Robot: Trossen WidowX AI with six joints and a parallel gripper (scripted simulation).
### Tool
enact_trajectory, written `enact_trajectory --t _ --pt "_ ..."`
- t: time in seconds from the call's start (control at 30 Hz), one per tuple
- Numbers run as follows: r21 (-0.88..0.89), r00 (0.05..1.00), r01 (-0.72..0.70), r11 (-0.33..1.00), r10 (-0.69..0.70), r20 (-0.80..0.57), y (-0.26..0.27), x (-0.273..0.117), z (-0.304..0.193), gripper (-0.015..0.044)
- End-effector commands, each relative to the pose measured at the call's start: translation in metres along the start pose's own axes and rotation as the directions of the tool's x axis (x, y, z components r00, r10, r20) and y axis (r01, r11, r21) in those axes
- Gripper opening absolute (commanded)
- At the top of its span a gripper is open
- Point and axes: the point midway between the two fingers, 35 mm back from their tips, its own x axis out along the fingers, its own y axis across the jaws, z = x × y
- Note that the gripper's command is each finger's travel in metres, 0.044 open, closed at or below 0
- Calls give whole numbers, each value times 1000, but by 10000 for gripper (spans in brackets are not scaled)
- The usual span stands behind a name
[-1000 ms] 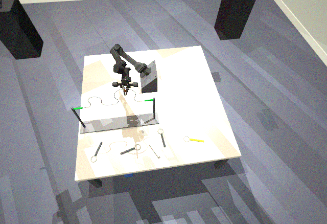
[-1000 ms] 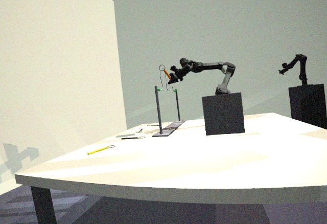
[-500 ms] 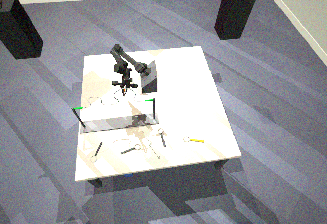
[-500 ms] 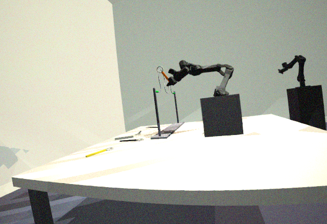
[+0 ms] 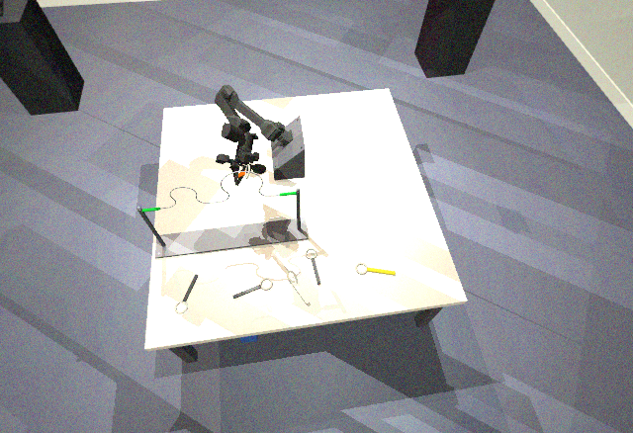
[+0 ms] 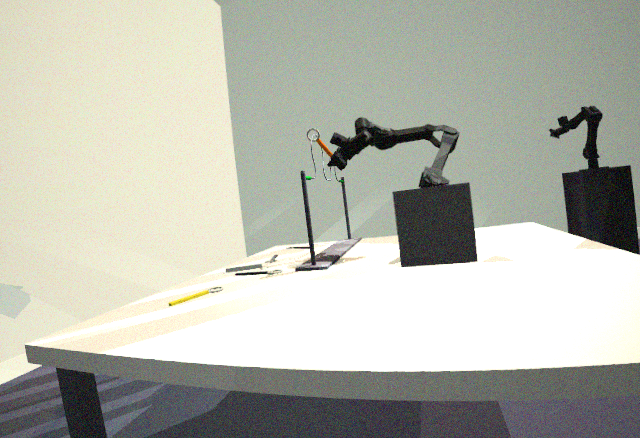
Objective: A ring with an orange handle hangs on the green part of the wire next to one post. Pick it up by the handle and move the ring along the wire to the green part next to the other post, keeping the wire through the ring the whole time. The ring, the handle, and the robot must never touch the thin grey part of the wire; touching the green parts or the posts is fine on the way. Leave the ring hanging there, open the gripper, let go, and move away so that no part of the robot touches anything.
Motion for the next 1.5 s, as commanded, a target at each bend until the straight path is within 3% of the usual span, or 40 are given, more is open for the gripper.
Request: enact_trajectory --t 0.0,1.47 --pt "-46 1000 25 999 -25 1 -2 0 -1 -150" --pt "-512 954 300 805 -264 145 -24 -1 5 -150"
